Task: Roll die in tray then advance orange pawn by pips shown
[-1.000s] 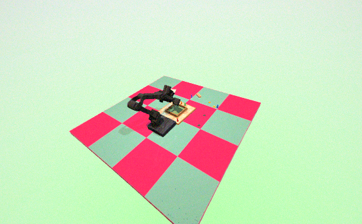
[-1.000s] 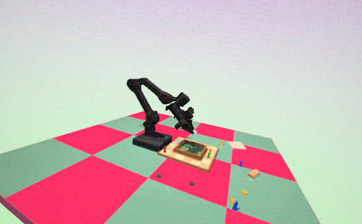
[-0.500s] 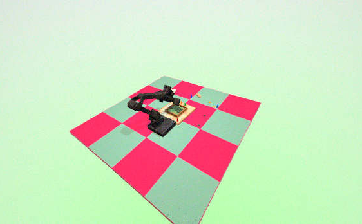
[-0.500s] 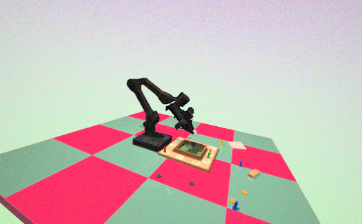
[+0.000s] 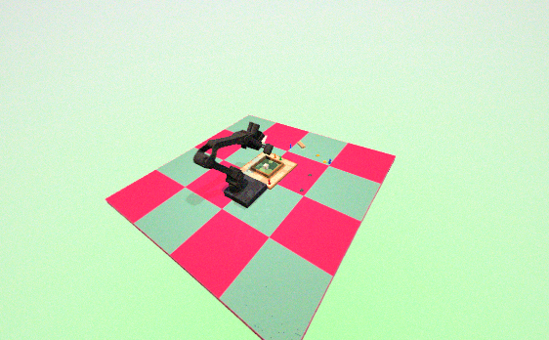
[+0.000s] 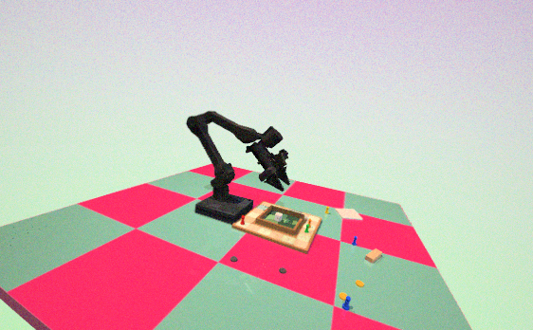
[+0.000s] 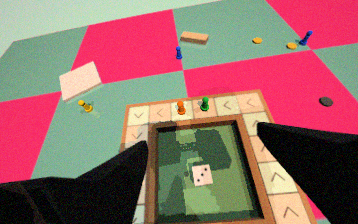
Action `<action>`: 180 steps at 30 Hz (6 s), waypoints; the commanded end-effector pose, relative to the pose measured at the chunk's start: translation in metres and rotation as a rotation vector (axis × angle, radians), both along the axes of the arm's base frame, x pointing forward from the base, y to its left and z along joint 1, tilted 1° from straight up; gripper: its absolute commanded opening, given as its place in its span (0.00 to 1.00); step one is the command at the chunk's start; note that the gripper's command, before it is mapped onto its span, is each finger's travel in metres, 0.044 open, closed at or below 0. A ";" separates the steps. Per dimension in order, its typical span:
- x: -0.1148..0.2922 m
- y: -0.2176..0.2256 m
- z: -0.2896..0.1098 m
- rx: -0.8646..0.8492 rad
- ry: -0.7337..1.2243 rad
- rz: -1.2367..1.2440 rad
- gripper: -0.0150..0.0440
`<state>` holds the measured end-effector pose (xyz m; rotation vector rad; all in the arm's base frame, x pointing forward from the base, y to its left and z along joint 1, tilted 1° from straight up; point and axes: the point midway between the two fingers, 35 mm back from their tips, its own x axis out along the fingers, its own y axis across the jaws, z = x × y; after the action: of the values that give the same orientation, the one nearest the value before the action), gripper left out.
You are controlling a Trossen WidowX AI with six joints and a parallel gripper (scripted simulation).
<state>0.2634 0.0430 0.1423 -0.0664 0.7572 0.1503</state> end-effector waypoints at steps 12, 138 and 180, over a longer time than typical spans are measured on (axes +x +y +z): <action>0.022 0.002 -0.034 -0.113 0.706 -0.011 1.00; 0.097 0.100 -0.050 -0.257 0.756 0.312 0.25; 0.083 0.122 -0.118 -0.258 0.748 0.314 0.39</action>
<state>0.3458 0.1653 0.0232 -0.3913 1.5118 0.3872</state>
